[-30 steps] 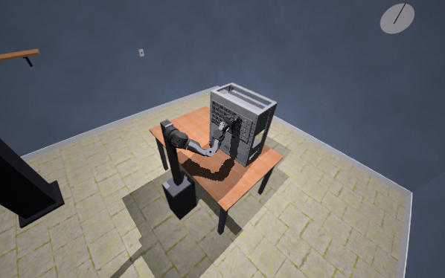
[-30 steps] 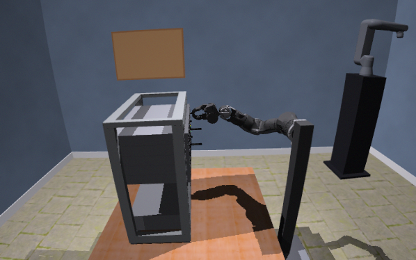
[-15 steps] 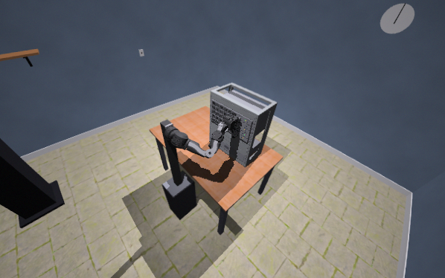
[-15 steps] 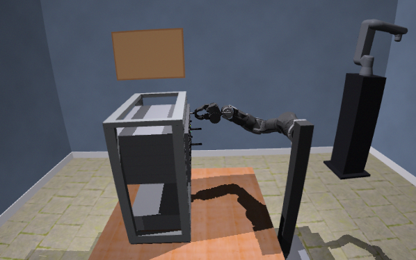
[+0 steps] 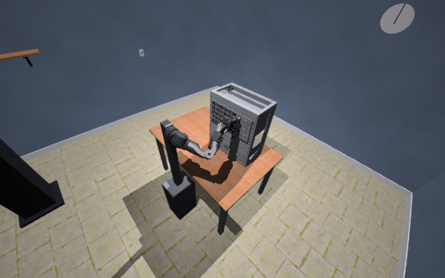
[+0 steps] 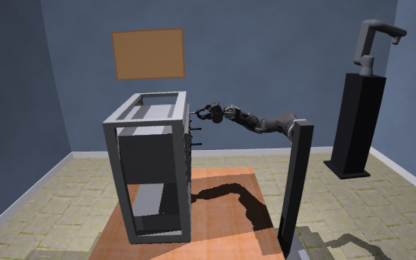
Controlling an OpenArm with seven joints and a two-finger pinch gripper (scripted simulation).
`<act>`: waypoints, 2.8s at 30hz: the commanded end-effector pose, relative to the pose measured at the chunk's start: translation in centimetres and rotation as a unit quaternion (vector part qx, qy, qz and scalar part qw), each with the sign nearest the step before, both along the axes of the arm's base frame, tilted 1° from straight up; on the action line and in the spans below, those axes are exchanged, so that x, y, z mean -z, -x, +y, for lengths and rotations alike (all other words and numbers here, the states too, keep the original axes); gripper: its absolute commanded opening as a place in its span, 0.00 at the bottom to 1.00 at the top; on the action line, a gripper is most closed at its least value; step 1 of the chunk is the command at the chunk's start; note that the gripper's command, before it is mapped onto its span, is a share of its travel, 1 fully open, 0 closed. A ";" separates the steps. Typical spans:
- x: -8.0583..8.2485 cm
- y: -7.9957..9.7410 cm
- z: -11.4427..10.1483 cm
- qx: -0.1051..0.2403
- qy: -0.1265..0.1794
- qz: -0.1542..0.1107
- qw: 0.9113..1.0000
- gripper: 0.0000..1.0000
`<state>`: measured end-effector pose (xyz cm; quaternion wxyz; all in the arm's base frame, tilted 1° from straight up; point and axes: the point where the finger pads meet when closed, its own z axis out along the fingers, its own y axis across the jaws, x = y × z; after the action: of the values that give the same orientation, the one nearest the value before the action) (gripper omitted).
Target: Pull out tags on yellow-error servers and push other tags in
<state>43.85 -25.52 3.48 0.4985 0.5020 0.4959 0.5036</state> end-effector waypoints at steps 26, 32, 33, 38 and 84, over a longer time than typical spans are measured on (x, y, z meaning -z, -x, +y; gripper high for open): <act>-0.3 1.6 0.1 -0.002 -0.001 -0.003 1.000 0.00; -0.3 1.7 0.1 -0.002 -0.001 -0.003 1.000 0.00; -0.3 1.7 0.1 -0.002 -0.001 -0.003 1.000 0.00; -0.3 1.7 0.1 -0.002 -0.001 -0.003 1.000 0.10; -0.2 6.4 -0.1 -0.002 -0.001 -0.003 1.000 0.10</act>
<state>37.54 -25.51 3.35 0.4978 0.4997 0.5026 0.4999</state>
